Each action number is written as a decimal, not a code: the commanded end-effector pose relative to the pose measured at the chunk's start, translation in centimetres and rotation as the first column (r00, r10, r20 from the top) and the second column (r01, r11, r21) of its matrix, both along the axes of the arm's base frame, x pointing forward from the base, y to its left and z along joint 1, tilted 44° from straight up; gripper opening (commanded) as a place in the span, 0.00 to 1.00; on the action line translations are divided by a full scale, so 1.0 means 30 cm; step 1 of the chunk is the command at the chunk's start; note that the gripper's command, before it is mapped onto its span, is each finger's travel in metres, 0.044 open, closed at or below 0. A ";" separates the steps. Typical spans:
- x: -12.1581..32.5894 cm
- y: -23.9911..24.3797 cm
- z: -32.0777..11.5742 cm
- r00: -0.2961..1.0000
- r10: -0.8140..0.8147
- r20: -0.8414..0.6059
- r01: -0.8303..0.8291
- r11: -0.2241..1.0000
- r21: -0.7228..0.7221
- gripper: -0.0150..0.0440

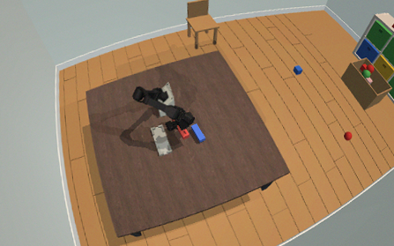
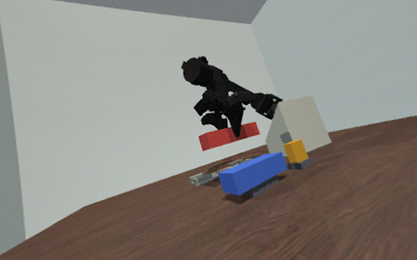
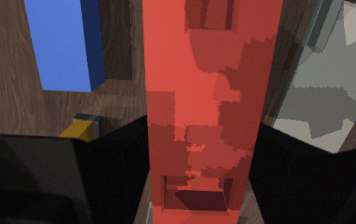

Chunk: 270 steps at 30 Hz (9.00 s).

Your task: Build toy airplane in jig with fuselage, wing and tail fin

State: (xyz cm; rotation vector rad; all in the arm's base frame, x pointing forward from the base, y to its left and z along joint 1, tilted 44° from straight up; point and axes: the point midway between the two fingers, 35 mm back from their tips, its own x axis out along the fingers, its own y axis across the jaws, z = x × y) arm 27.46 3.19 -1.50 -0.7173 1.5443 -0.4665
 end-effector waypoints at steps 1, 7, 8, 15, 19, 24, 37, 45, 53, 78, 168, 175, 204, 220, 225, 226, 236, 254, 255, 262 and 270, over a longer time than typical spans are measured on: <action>-0.003 0.039 0.045 1.000 -0.004 0.006 0.004 1.000 0.005 0.25; -0.013 0.067 0.082 1.000 -0.008 0.004 0.008 1.000 0.003 0.25; -0.013 0.067 0.082 1.000 -0.008 0.004 0.008 1.000 0.003 0.25; -0.001 0.025 0.095 1.000 -0.014 0.010 0.014 1.000 0.012 0.25; 0.009 -0.014 0.107 1.000 -0.019 0.015 0.019 1.000 0.018 0.25; 0.018 -0.063 0.122 0.999 -0.026 0.023 0.026 0.999 0.023 0.25; 0.026 -0.193 0.162 0.998 -0.046 0.044 0.045 0.999 0.027 0.25; 0.021 -0.274 0.188 0.997 -0.060 0.058 0.059 0.998 0.022 0.25; 0.007 -0.355 0.214 0.995 -0.075 0.071 0.074 0.997 0.012 0.25; -0.013 -0.430 0.239 0.993 -0.090 0.082 0.091 0.996 -0.003 0.58; 0.003 -0.268 0.395 0.993 -0.091 0.081 0.091 0.996 0.000 1.00; 0.003 -0.269 0.393 0.994 -0.082 0.073 0.082 0.997 0.000 1.00; 0.144 0.326 -0.216 1.000 -0.019 0.019 0.019 1.000 0.010 1.00; 0.145 0.228 -0.321 1.000 -0.019 0.020 0.019 1.000 0.008 1.00; 0.145 0.193 -0.358 1.000 -0.019 0.020 0.019 1.000 0.007 1.00; 0.145 0.193 -0.358 1.000 -0.019 0.020 0.019 1.000 0.007 1.00; 0.147 0.169 -0.384 1.000 -0.019 0.020 0.019 1.000 0.007 1.00; 0.147 0.102 -0.455 1.000 -0.019 0.020 0.019 1.000 0.006 1.00; 0.146 0.098 -0.459 1.000 -0.019 0.020 0.019 1.000 0.005 1.00; 0.146 0.092 -0.464 1.000 -0.019 0.020 0.019 1.000 0.005 0.87; 0.146 0.092 -0.464 1.000 -0.019 0.020 0.019 1.000 0.005 0.54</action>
